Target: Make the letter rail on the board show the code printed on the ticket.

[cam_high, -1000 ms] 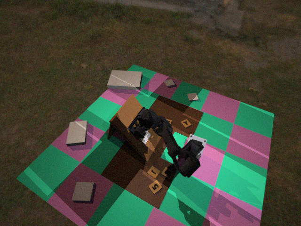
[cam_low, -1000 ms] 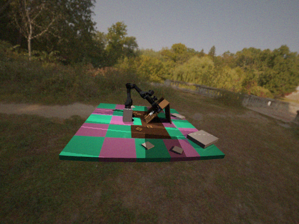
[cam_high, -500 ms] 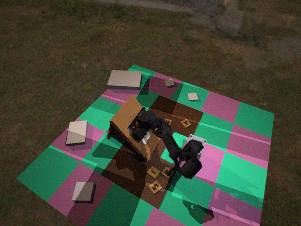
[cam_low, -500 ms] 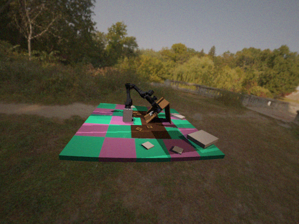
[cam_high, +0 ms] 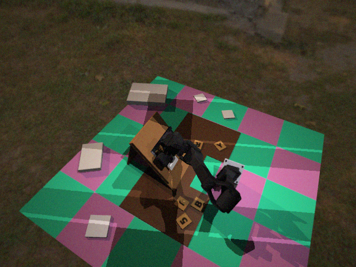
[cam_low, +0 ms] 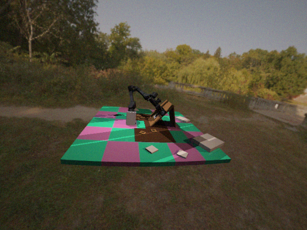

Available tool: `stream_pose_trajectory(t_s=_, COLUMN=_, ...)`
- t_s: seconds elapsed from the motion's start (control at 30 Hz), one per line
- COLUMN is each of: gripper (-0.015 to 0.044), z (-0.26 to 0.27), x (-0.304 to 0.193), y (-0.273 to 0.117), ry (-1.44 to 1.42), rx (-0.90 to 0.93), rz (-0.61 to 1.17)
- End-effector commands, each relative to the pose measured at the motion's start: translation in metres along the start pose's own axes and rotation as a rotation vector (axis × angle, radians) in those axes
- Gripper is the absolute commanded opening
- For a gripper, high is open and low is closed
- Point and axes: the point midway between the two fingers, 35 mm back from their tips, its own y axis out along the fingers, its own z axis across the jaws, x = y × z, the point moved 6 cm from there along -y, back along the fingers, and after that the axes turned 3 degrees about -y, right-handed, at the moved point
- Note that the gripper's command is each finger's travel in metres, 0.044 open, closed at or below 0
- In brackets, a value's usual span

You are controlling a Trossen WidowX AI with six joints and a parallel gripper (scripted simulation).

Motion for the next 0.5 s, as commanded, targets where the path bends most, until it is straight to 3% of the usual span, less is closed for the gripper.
stream_pose_trajectory(t_s=0.0, gripper=0.0000, z=0.0024, x=0.0006, y=-0.0002, ry=0.004, rx=-0.003, rz=-0.002)
stream_pose_trajectory(t_s=0.03, gripper=0.0000, z=0.0026, x=0.0006, y=-0.0002, ry=0.004, rx=-0.003, rz=-0.002)
stream_pose_trajectory(t_s=0.4, gripper=0.0289, z=0.0016, x=0.0001, y=-0.0041, ry=0.004, rx=-0.003, rz=-0.002)
stream_pose_trajectory(t_s=0.47, gripper=0.0295, z=0.0016, x=0.0001, y=-0.0074, ry=0.004, rx=-0.003, rz=-0.002)
